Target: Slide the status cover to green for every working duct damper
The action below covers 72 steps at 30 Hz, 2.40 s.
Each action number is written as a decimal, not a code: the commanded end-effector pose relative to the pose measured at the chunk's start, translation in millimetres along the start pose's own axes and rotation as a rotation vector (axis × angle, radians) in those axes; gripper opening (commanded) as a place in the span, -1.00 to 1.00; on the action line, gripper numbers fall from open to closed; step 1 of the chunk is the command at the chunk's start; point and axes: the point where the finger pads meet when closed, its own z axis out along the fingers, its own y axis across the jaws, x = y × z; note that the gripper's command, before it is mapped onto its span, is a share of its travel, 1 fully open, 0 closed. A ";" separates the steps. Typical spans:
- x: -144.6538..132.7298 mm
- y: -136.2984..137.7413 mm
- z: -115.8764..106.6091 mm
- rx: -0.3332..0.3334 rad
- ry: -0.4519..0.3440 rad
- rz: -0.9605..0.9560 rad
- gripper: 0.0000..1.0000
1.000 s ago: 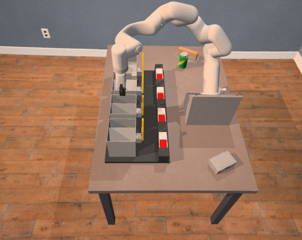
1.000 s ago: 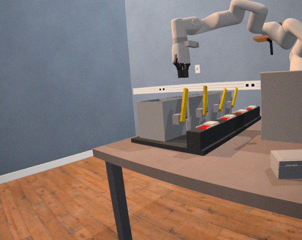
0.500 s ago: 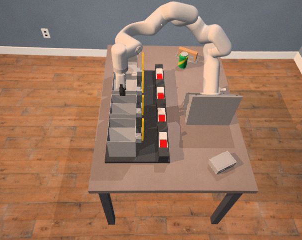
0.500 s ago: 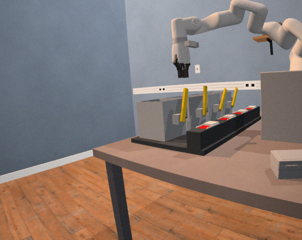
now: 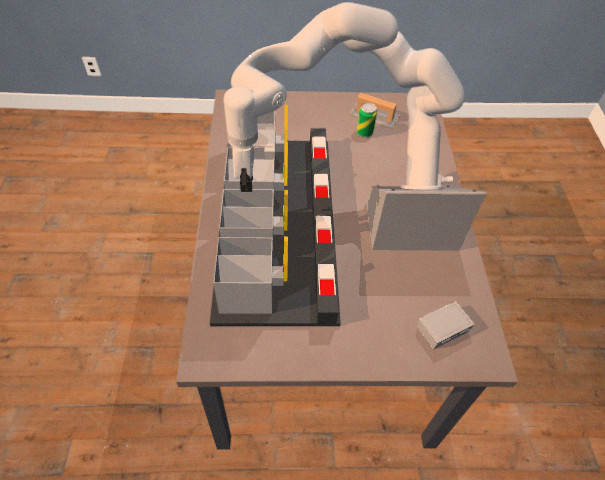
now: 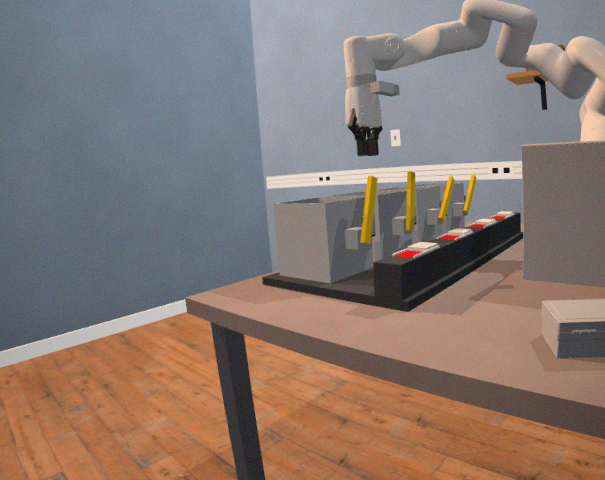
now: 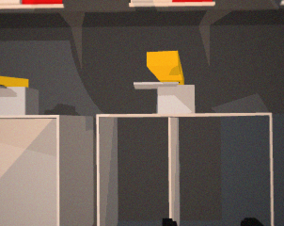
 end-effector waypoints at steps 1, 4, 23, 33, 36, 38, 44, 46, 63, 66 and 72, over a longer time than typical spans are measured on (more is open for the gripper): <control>16.4 -4.6 0.9 -0.029 -0.005 0.001 -0.22; 50.1 -13.0 7.9 -0.078 -0.004 0.001 -0.22; 109.4 -26.1 20.6 -0.162 -0.002 0.003 -0.22; 109.4 -26.1 20.7 -0.162 -0.002 0.003 -0.22; 109.4 -26.0 21.4 -0.162 -0.002 0.003 -0.22; 109.4 -25.9 22.2 -0.162 -0.002 0.003 -0.22; 109.3 -25.5 24.9 -0.162 -0.004 0.002 -0.22; 109.3 -25.2 27.1 -0.162 -0.004 0.001 -0.22; 109.0 -21.0 56.4 -0.162 -0.004 0.001 -0.22; 108.9 -19.9 63.6 -0.162 -0.004 0.001 -0.22; 108.8 -18.0 77.1 -0.162 -0.004 0.001 -0.22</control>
